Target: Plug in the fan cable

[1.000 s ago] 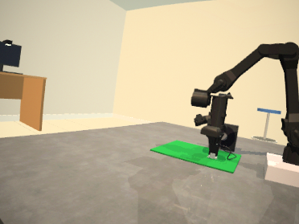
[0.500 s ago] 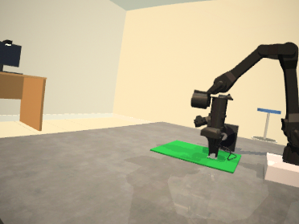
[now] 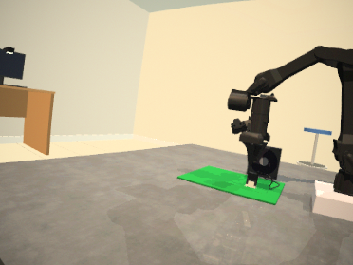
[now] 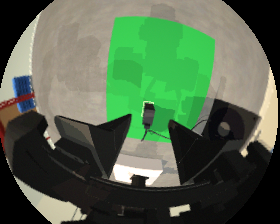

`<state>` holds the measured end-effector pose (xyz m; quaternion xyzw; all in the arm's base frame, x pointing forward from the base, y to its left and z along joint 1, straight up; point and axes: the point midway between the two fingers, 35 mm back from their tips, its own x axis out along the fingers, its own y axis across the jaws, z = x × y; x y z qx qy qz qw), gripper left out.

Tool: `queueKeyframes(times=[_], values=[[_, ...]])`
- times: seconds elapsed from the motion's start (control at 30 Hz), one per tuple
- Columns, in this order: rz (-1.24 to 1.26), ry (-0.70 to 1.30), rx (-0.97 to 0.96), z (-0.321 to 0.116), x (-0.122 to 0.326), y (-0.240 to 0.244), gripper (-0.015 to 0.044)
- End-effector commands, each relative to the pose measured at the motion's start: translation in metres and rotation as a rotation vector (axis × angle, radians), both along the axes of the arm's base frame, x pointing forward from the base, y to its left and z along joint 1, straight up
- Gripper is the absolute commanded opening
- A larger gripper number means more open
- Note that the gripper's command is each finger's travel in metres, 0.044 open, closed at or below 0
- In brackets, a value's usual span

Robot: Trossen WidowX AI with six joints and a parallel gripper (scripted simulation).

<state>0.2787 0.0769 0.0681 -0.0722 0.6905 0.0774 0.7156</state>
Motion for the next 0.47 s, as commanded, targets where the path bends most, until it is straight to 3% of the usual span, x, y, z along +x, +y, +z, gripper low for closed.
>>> queueKeyframes(times=[0.0,0.43], values=[[0.005,0.01,0.001,0.004,0.0,0.001,0.026],[0.005,0.002,0.007,0.009,0.097,0.066,0.026]])
